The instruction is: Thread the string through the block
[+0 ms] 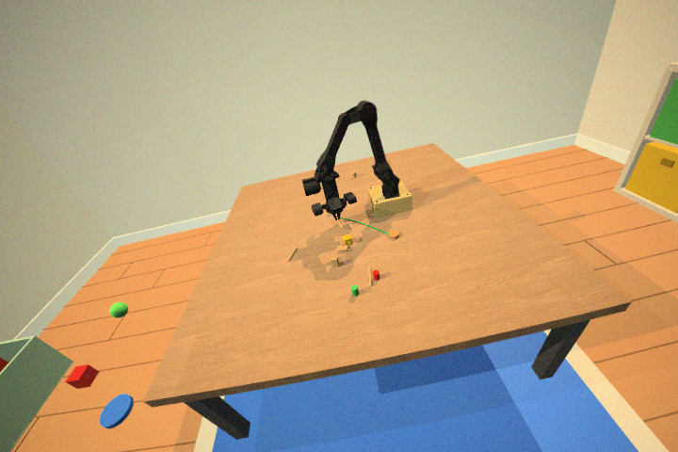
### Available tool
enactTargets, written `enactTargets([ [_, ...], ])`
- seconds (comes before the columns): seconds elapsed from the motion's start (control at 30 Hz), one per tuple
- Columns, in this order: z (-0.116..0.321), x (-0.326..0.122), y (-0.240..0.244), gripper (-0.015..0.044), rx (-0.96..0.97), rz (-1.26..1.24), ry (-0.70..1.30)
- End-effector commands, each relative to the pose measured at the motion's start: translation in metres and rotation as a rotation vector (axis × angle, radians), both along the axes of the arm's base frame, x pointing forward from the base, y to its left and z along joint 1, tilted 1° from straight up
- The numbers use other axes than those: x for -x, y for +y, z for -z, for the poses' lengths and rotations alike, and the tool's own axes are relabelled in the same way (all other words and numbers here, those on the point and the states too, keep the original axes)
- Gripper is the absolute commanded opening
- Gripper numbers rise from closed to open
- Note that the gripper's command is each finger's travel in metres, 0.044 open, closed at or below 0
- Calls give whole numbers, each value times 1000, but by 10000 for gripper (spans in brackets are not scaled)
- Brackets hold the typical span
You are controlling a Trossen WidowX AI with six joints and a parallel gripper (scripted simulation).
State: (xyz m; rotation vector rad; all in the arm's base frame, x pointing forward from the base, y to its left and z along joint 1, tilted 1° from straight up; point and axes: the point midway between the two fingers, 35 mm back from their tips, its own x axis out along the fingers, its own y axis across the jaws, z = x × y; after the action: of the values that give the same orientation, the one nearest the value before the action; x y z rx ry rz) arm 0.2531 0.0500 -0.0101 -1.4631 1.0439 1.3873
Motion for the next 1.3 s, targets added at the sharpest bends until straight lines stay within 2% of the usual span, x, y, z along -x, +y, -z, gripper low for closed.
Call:
enactTargets([
  [0.0,4,-2,2,0,6,2,-1],
  [1.27,8,6,44,0,2,2,-1],
])
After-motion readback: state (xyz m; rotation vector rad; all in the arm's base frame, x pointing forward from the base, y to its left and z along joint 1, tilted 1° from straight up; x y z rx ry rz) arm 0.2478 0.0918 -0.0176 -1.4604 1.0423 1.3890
